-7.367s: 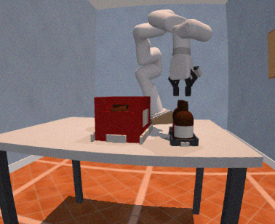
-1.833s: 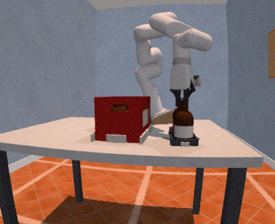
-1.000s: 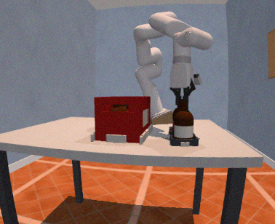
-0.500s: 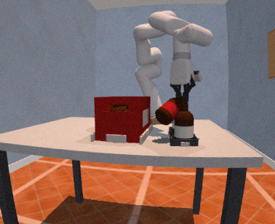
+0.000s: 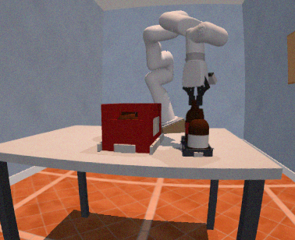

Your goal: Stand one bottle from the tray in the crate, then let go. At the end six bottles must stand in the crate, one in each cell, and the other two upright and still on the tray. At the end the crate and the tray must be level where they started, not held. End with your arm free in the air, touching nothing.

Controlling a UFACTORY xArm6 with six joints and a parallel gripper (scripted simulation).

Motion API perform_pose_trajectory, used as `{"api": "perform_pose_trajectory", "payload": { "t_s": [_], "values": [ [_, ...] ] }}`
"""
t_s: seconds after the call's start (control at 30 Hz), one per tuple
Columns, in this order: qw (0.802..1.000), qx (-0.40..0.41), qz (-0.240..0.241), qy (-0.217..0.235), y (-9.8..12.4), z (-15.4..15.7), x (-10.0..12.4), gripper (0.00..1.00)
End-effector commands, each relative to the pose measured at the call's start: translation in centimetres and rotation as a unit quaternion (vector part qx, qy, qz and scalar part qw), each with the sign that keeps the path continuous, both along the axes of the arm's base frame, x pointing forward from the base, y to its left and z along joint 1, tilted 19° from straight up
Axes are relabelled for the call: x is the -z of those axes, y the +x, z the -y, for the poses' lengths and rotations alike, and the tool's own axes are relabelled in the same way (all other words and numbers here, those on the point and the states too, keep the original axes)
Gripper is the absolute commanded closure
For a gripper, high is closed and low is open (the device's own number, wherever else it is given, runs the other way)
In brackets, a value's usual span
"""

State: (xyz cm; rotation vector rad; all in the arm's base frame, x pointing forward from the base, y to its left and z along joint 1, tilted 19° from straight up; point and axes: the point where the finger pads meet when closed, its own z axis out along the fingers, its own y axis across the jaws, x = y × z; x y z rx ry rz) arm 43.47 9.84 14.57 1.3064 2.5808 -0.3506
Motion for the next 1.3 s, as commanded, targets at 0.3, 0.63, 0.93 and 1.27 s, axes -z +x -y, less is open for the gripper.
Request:
{"api": "perform_pose_trajectory", "payload": {
  "t_s": [0.3, 0.63, 0.93, 1.27],
  "values": [
    [1.000, 0.000, 0.001, 0.001, 0.02, -0.25, -0.63, 1.00],
    [1.000, 0.000, 0.001, 0.001, 0.01, -0.25, -0.65, 1.00],
    [1.000, 0.000, 0.001, 0.001, 0.01, -0.25, -0.65, 1.00],
    [1.000, 0.000, 0.001, 0.001, 0.00, -0.31, -0.82, 1.00]
  ]
}}
